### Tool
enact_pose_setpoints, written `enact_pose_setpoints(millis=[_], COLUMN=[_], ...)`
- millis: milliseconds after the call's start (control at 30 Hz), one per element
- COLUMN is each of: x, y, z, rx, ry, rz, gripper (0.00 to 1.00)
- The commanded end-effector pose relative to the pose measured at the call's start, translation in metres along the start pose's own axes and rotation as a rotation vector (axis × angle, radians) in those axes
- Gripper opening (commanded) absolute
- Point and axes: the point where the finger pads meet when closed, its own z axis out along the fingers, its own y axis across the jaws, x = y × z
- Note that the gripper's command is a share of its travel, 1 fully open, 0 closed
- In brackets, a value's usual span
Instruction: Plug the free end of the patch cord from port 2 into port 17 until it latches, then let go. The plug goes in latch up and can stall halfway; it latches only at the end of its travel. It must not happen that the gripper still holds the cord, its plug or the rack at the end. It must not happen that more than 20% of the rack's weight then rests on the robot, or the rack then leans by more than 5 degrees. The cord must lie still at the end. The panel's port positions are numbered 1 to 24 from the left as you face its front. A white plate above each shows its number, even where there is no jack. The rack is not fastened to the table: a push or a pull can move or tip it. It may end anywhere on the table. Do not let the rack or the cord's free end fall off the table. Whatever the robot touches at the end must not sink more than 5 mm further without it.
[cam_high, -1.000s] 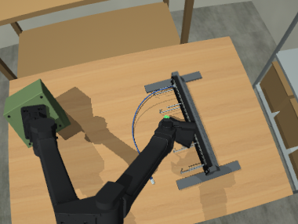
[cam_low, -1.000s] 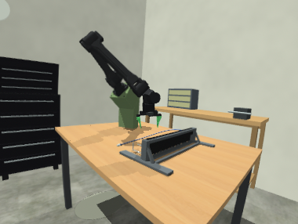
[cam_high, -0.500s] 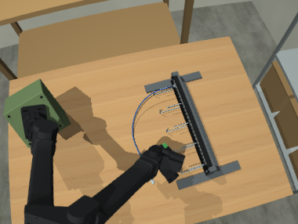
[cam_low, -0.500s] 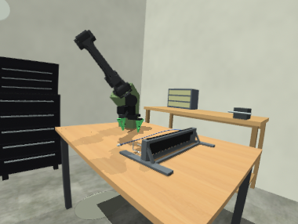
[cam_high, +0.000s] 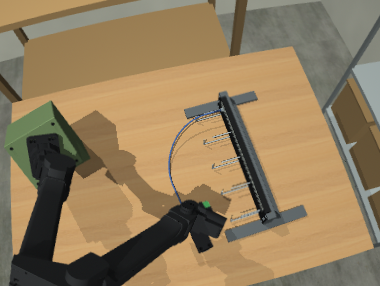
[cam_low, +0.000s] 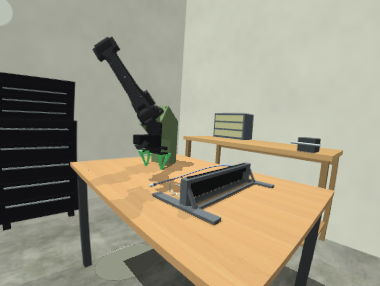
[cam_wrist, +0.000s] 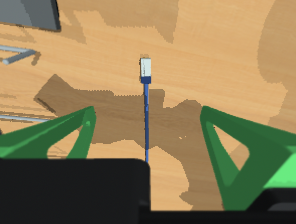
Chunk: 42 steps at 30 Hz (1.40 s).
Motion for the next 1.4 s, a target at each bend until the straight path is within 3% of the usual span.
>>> enact_pose_setpoints(millis=[0, 900, 933, 1367], x=[0.006, 0.009, 0.009, 0.008], y=[0.007, 0.0, -0.001, -0.003], z=[-0.002, 0.006, 0.007, 0.008], rx=[-0.01, 0.017, 0.018, 0.022], ry=[0.007, 0.019, 0.019, 0.017], rz=[0.006, 0.005, 0.006, 0.009], gripper=[1.0, 1.0, 0.0, 0.0])
